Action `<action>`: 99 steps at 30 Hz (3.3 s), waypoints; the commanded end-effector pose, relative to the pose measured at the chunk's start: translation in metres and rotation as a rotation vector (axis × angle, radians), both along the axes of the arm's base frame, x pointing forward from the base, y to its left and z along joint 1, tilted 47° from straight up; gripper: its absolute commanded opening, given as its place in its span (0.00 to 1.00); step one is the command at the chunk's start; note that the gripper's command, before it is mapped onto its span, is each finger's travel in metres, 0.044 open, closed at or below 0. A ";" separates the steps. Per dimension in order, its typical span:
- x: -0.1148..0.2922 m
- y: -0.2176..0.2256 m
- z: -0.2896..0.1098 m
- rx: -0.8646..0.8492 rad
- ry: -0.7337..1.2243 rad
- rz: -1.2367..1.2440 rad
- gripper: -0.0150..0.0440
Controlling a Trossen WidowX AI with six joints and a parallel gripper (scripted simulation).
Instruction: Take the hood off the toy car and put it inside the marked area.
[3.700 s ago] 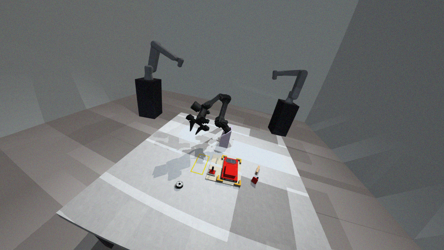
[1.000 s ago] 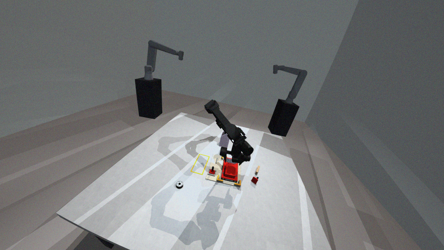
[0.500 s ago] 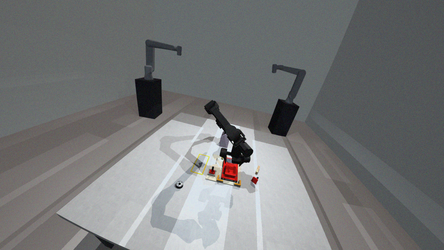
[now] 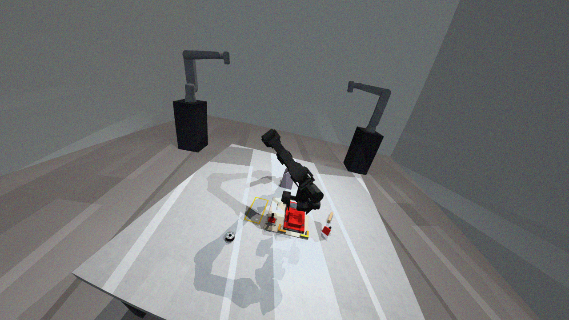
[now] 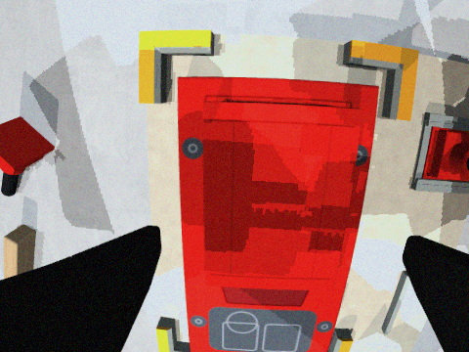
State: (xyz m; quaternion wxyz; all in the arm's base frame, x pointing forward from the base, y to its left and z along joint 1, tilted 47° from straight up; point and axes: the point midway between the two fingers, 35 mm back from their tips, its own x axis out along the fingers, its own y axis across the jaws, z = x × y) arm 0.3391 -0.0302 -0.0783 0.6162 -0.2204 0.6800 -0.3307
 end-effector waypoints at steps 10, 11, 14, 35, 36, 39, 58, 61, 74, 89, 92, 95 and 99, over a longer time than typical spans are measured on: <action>-0.002 -0.006 -0.005 -0.005 0.004 0.006 1.00; -0.002 -0.006 -0.006 -0.005 0.004 0.006 1.00; -0.002 -0.008 -0.007 -0.005 0.004 0.006 1.00; -0.005 -0.016 -0.016 -0.006 0.004 0.006 1.00; -0.005 -0.017 -0.016 -0.006 0.004 0.006 1.00; -0.005 -0.018 -0.018 -0.006 0.004 0.005 1.00; -0.007 -0.024 -0.024 -0.007 0.004 0.005 1.00; -0.007 -0.025 -0.025 -0.007 0.004 0.005 1.00; -0.008 -0.030 -0.030 -0.007 0.004 0.005 1.00; -0.010 -0.036 -0.035 -0.008 0.005 0.005 1.00; -0.010 -0.037 -0.036 -0.008 0.005 0.005 1.00; -0.010 -0.038 -0.037 -0.008 0.005 0.005 1.00; -0.010 -0.036 -0.036 -0.004 0.001 0.000 0.82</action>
